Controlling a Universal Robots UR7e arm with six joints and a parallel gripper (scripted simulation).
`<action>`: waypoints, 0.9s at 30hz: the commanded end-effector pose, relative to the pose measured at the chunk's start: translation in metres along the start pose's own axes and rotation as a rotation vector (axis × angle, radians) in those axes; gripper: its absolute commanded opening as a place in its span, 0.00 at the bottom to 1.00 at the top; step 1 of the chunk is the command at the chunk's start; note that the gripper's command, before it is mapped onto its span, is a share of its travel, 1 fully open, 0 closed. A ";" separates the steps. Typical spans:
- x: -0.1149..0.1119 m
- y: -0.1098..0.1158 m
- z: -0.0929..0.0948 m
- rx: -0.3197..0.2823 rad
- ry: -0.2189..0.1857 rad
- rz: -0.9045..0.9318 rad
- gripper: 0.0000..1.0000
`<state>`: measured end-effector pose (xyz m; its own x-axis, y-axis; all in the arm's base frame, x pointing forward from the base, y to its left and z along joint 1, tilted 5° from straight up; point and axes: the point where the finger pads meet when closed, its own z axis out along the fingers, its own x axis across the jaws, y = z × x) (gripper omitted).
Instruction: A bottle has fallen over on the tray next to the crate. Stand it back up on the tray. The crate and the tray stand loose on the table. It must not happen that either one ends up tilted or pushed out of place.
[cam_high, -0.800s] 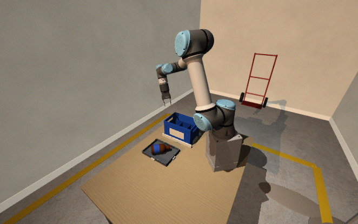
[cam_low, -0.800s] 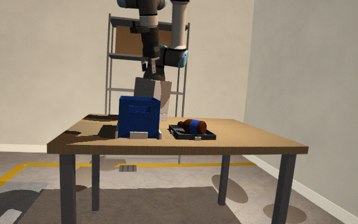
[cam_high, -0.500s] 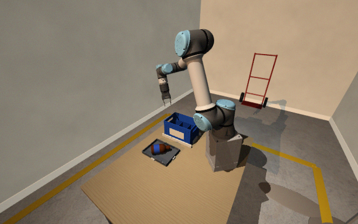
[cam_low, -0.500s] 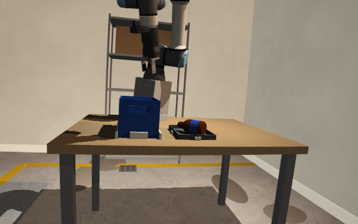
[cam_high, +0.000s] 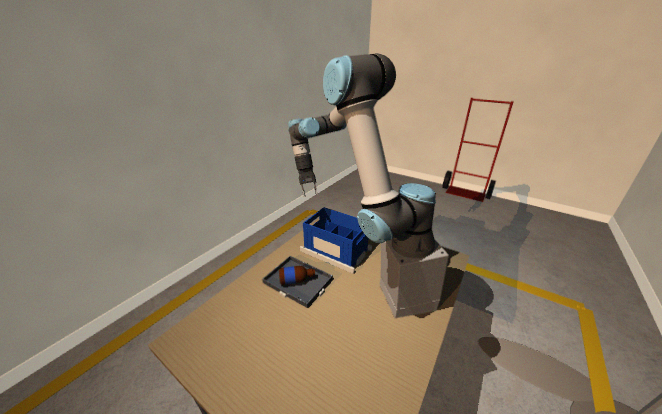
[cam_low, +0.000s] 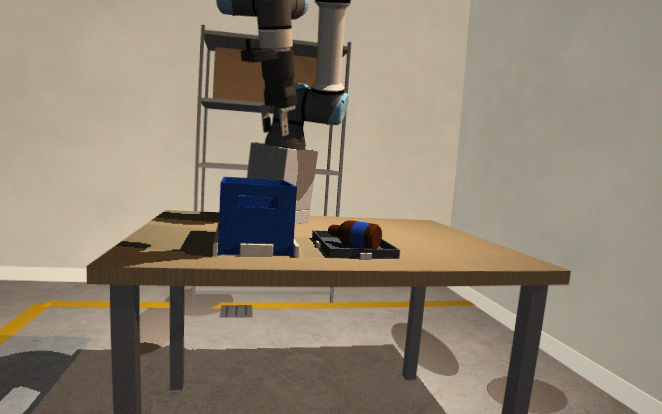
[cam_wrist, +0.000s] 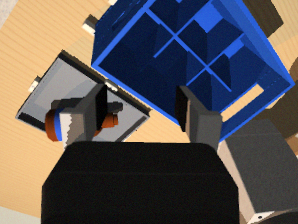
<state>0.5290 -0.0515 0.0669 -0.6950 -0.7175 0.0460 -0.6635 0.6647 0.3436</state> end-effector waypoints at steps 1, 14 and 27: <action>-0.001 0.004 0.003 0.009 0.003 -0.033 1.00; -0.012 0.043 0.040 0.086 0.039 -0.357 1.00; -0.024 0.087 0.082 0.172 0.077 -0.718 1.00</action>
<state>0.4699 0.0322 0.0230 -0.1293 -0.9900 -0.0568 -0.9733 0.1158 0.1983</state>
